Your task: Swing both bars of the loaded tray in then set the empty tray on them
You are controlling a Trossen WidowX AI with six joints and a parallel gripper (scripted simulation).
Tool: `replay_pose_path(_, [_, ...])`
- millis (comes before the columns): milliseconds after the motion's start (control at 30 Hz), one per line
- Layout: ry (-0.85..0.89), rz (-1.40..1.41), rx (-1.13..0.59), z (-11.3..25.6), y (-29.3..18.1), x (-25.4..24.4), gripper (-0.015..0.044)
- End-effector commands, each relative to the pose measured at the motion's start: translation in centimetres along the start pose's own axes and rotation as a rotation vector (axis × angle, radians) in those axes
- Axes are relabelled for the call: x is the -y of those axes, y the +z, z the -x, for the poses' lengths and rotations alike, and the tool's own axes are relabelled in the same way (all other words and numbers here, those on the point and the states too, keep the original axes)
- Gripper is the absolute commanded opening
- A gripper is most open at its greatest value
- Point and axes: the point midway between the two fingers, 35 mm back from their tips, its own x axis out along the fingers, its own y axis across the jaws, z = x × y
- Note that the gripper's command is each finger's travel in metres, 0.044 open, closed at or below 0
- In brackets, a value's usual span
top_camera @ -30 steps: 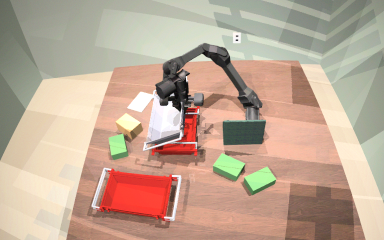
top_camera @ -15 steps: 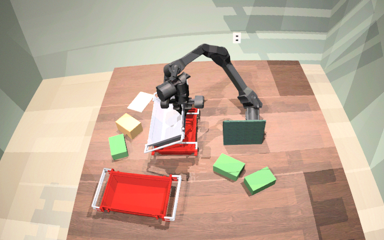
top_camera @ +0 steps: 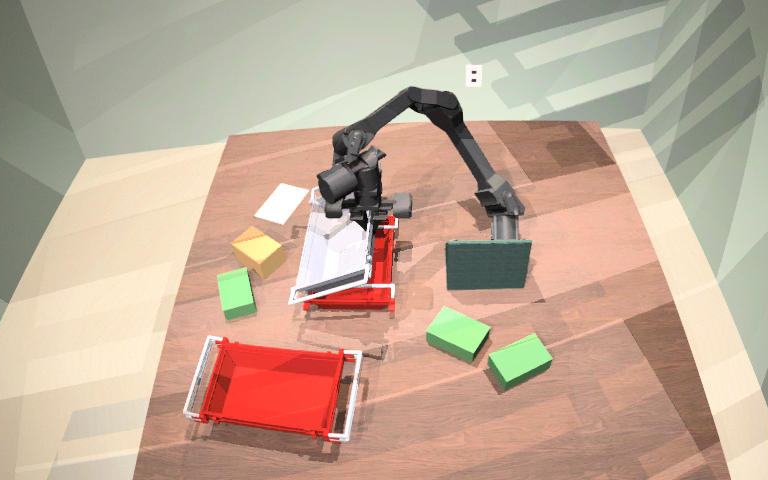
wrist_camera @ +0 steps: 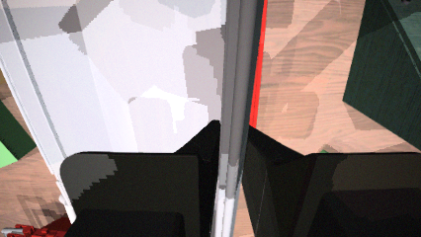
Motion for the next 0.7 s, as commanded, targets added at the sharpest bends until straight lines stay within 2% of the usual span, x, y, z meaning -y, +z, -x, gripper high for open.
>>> replay_pose_path(0, [-0.002, 0.013, 0.011, -0.5, 0.2, 0.4, 0.0])
replay_pose_path(667, [-0.002, 0.013, 0.011, -1.9, 0.6, 1.4, 0.0])
